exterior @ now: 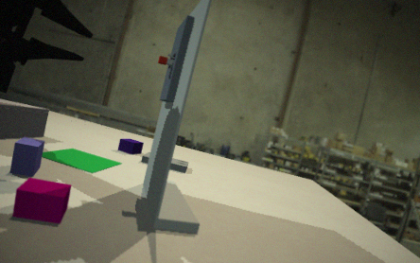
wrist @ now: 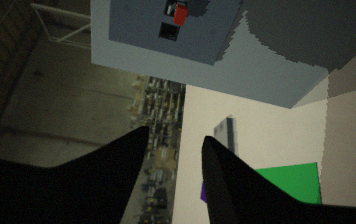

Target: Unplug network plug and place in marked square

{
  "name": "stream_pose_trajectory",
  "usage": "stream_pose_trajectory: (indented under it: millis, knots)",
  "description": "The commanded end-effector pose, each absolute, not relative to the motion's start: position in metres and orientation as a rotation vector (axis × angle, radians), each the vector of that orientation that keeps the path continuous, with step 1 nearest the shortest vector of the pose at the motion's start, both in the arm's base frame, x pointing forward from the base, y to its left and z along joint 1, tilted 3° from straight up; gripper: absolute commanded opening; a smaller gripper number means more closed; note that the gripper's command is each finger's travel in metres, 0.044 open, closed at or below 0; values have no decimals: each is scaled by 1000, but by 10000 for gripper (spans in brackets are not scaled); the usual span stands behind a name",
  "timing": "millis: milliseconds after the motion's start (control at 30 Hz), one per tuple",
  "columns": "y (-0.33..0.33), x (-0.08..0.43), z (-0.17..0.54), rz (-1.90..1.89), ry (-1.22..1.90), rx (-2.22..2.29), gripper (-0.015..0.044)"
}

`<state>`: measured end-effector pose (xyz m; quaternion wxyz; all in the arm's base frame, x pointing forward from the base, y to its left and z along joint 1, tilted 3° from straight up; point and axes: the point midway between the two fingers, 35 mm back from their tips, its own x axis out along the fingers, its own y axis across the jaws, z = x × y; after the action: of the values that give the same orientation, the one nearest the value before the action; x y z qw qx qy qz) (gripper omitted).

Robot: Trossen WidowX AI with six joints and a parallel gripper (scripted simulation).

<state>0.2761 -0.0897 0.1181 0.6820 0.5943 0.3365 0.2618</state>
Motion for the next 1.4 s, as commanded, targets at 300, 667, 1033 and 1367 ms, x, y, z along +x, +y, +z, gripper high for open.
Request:
stream_pose_trajectory:
  millis: [300, 667, 1033, 1367]
  knots:
    - [-120, 281, 120, 518, 620, 1519, 156]
    - [-116, 288, 97, 509, 642, 1504, 156]
    - [-115, 298, 81, 501, 652, 1494, 156]
    - [-116, 309, 74, 498, 653, 1487, 156]
